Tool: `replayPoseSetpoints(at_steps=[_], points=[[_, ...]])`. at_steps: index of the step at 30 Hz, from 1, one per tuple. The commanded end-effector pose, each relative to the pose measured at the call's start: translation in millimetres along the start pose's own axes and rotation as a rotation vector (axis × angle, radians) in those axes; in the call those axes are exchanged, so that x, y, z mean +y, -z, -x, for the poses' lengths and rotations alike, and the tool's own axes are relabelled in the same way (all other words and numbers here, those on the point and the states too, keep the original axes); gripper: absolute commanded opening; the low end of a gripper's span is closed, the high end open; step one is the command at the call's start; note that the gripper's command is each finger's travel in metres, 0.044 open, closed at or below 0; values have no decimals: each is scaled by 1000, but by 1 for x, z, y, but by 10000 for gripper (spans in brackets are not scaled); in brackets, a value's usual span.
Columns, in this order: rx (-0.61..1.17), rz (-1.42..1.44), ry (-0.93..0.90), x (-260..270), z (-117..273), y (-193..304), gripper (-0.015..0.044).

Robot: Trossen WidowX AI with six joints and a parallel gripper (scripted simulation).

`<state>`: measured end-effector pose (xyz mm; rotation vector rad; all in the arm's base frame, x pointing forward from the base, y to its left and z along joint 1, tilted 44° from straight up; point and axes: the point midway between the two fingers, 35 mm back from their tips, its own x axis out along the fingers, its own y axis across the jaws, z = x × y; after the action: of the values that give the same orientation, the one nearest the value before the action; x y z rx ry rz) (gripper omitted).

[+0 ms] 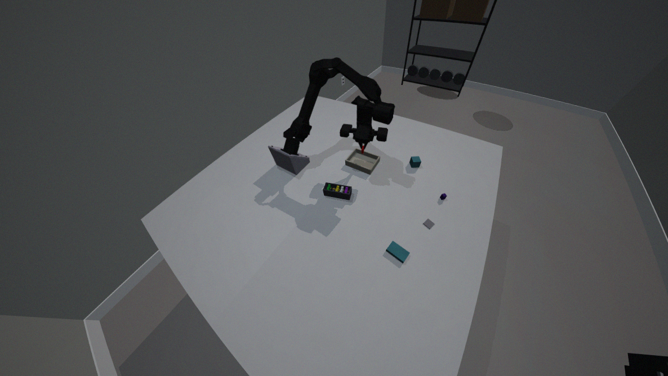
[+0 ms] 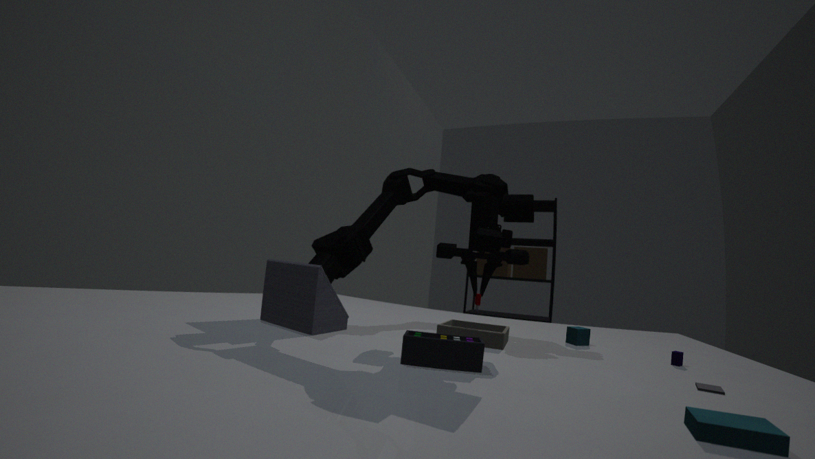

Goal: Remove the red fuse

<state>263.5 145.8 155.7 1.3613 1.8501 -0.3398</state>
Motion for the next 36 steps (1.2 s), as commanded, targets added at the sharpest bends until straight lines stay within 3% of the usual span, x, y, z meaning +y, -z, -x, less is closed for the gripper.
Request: replayPoseSetpoints(at_steps=[1,22,34,36], points=[[2,1,-5,0,-4,3,0],[4,1,-6,0,-36,4,0],[3,4,-4,1,-33,3,315],[2,3,-4,1,-21,3,330]])
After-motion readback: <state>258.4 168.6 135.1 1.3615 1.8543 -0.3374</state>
